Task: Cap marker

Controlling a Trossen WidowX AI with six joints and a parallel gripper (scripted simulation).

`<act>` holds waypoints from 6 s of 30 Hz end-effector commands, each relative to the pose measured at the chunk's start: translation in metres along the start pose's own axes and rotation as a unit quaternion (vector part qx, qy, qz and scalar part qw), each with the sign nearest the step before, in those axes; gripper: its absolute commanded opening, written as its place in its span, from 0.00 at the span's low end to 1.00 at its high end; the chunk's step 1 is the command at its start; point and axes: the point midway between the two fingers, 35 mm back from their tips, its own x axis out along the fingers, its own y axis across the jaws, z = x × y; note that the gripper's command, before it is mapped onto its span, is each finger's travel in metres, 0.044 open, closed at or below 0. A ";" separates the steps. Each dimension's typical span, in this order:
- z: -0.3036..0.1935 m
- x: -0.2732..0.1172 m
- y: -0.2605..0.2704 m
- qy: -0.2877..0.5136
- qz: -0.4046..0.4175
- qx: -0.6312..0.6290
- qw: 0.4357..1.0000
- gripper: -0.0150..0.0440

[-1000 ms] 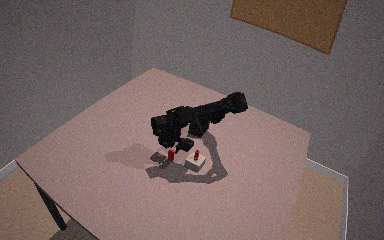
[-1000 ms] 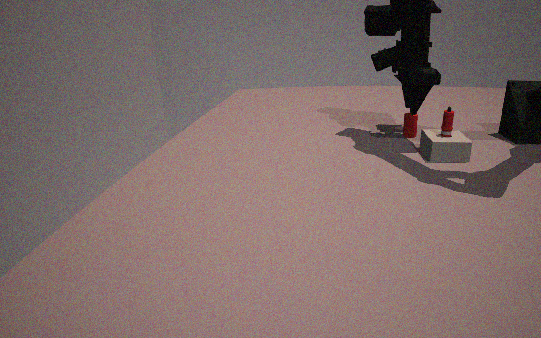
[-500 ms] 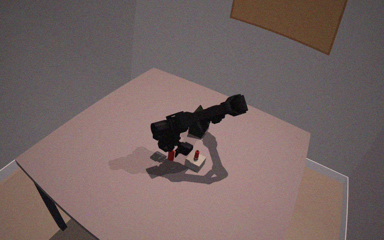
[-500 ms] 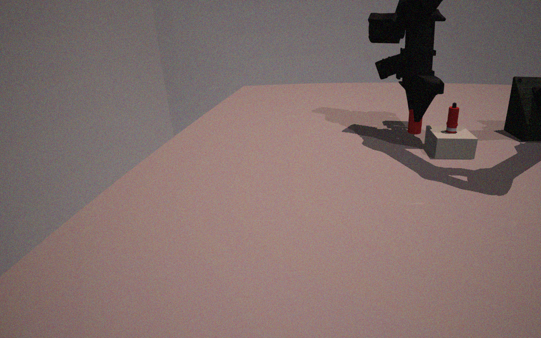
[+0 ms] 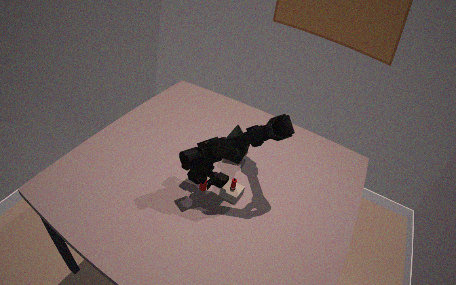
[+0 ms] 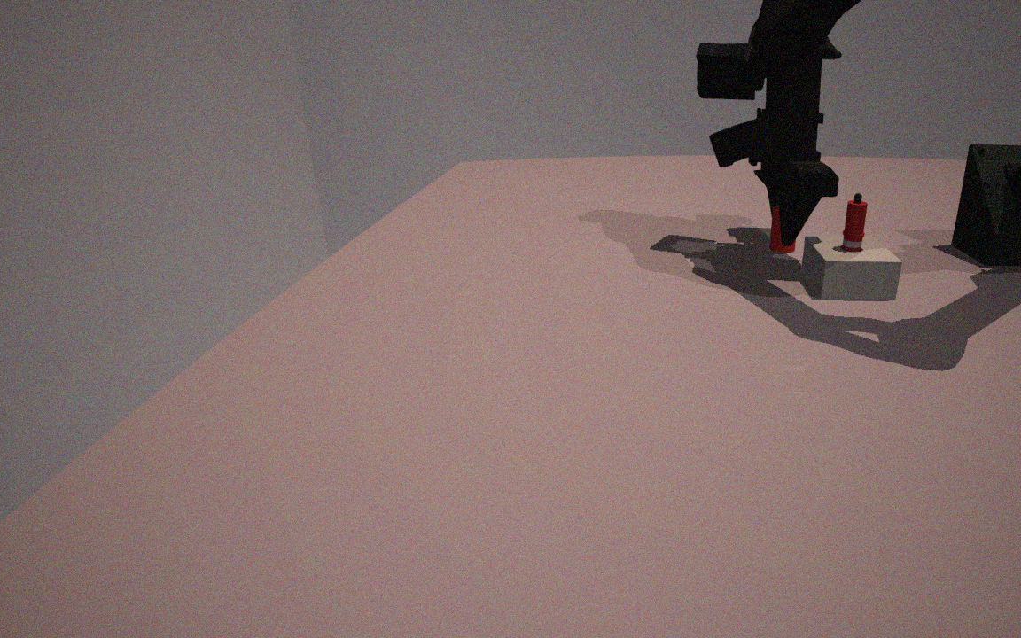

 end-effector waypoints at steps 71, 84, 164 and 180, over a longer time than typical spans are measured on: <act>-0.043 -0.111 0.107 0.000 0.002 0.005 1.000 0.25; -0.044 -0.103 0.108 0.000 0.002 0.005 1.000 0.25; -0.045 -0.120 0.108 0.000 0.001 -0.013 1.000 0.25; -0.045 -0.107 0.108 0.000 0.002 -0.013 1.000 0.25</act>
